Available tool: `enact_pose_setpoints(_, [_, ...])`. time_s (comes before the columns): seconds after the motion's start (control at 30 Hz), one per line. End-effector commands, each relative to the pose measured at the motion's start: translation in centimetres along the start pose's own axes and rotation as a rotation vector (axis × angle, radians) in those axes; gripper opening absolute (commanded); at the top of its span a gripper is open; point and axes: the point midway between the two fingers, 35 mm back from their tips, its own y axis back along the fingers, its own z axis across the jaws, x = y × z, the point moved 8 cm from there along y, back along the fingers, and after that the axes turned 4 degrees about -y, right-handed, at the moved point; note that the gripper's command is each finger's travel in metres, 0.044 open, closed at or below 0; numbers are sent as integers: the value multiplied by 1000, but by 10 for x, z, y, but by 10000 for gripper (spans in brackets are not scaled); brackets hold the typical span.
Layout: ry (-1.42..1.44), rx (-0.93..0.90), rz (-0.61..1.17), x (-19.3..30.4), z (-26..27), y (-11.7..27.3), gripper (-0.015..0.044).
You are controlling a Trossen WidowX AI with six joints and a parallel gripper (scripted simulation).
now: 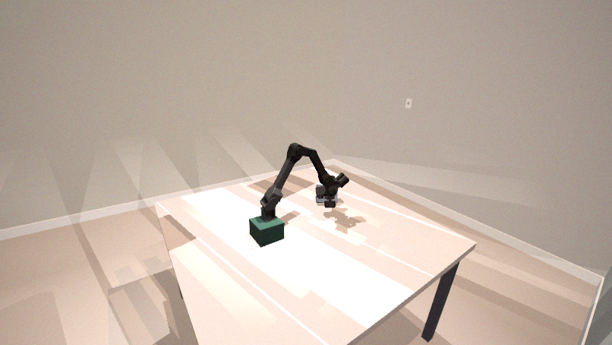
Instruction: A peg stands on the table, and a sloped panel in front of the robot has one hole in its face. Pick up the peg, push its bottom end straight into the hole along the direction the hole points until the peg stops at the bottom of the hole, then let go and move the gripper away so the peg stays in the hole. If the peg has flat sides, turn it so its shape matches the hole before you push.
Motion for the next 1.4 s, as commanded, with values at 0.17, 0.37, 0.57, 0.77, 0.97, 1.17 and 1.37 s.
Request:
enact_pose_setpoints(0.17, [-3,-2,3,0,0,-5,0])
enact_pose_setpoints(0.37, [-3,-2,3,1,0,-6,0])
enact_pose_setpoints(0.57, [-1,0,-1,0,0,-5,0])
enact_pose_setpoints(0.77, [-1,0,-1,0,0,-5,105])
enact_pose_setpoints(0.97, [-1,0,-1,0,0,-5,263])
enact_pose_setpoints(1.17, [0,-2,-1,0,0,-2,420])
enact_pose_setpoints(1.37, [0,-7,0,2,1,9,440])
